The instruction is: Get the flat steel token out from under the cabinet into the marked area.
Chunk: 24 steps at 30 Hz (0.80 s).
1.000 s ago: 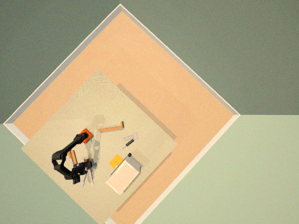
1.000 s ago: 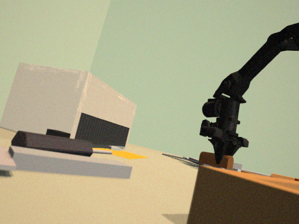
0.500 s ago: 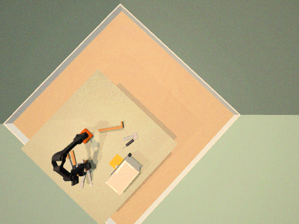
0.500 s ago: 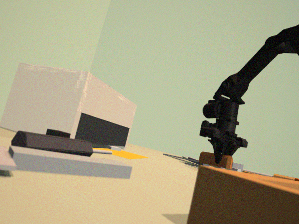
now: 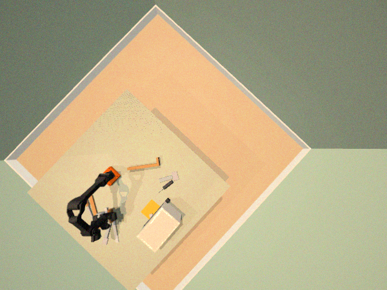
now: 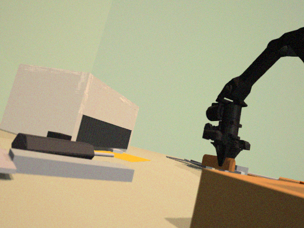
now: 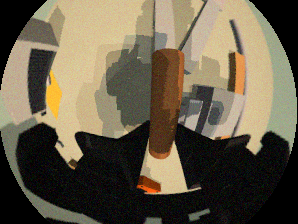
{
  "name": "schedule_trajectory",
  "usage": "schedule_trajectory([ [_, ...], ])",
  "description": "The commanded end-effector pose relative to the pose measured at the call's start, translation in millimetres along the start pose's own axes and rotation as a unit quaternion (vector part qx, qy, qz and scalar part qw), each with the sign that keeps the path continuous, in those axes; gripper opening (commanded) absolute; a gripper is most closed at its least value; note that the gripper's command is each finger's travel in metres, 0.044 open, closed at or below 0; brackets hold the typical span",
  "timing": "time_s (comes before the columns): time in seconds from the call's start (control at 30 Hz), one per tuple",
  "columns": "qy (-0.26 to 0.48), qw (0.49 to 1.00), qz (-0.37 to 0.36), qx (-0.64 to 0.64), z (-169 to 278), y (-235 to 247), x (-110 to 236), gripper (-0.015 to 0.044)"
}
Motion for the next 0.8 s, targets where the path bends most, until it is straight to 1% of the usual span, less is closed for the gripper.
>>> schedule_trajectory([
  [0.0, -0.015, 1.0, 0.012, -0.001, -8.0, -9.2, 7.5, 0.0],
  [0.77, -0.015, 1.0, 0.012, -0.001, -12.6, -15.6, 7.9, 0.0],
])
Point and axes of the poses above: the point midway between the two fingers, 35 mm back from their tips, its own x axis back along the fingers, its own y axis across the jaws, z = x × y, the point moved 3 cm from there along x, back along the fingers, and after that the axes turned 11 degrees about x, right-handed, at the moved point
